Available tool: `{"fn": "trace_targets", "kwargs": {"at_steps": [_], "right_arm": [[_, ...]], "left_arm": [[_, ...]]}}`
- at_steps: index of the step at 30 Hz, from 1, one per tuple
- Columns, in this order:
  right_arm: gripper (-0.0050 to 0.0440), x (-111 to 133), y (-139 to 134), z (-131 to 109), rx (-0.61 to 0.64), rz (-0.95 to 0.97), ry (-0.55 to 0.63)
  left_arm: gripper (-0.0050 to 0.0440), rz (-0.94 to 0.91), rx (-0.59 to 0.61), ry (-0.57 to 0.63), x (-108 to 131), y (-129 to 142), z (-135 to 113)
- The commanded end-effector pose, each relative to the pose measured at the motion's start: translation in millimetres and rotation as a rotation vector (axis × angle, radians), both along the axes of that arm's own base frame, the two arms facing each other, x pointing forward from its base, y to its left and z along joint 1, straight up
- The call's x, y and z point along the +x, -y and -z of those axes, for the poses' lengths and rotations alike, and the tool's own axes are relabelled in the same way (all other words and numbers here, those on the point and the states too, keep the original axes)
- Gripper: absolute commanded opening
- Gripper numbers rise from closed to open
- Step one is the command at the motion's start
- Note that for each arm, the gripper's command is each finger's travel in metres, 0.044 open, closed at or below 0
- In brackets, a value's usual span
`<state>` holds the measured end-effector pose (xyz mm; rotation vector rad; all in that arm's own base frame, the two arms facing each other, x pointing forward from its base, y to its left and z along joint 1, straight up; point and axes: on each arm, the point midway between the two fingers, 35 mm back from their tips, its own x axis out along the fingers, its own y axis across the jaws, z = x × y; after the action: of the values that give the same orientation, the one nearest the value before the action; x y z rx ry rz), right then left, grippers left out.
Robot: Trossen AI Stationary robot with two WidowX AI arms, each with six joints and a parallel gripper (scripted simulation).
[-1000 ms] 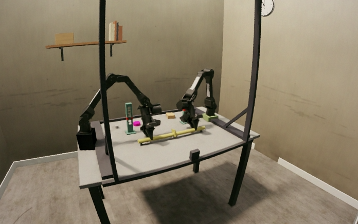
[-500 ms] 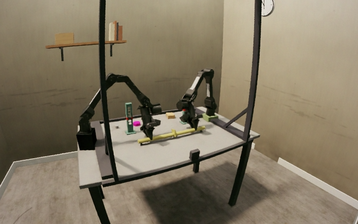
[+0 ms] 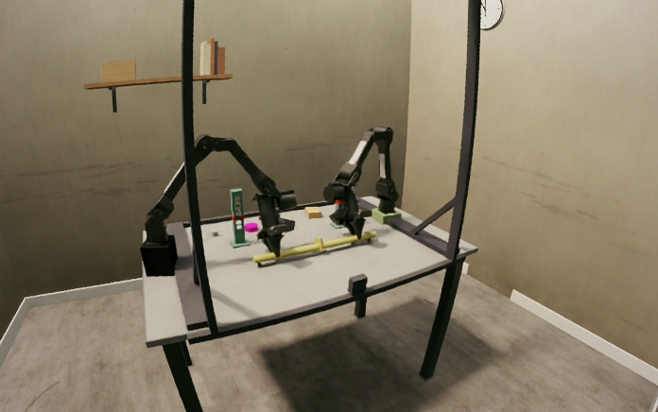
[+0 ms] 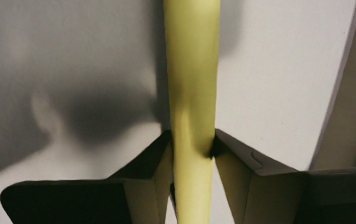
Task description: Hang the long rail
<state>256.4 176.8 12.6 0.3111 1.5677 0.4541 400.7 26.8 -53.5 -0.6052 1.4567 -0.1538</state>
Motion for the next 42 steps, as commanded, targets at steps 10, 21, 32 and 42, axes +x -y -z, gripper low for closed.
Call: {"fn": "trace_targets", "kwargs": {"at_steps": [10,21,32,42], "right_arm": [[-0.0050,4,-2,-15,0.019,-0.002,0.027],[-0.0050,4,-4,-22,0.019,-0.002,0.027],[-0.0050,4,-4,-28,0.019,-0.002,0.027],[-0.0050,2,-5,-55,0.019,-0.002,0.028]], "left_arm": [[-0.0020,0.005,0.005,0.035,4,-1,-23],[-0.0050,0.005,0.004,0.035,4,0,-29],[-0.0050,0.005,0.004,0.035,4,0,-35],[-0.0050,0.005,0.004,0.035,4,1,-62]]}}
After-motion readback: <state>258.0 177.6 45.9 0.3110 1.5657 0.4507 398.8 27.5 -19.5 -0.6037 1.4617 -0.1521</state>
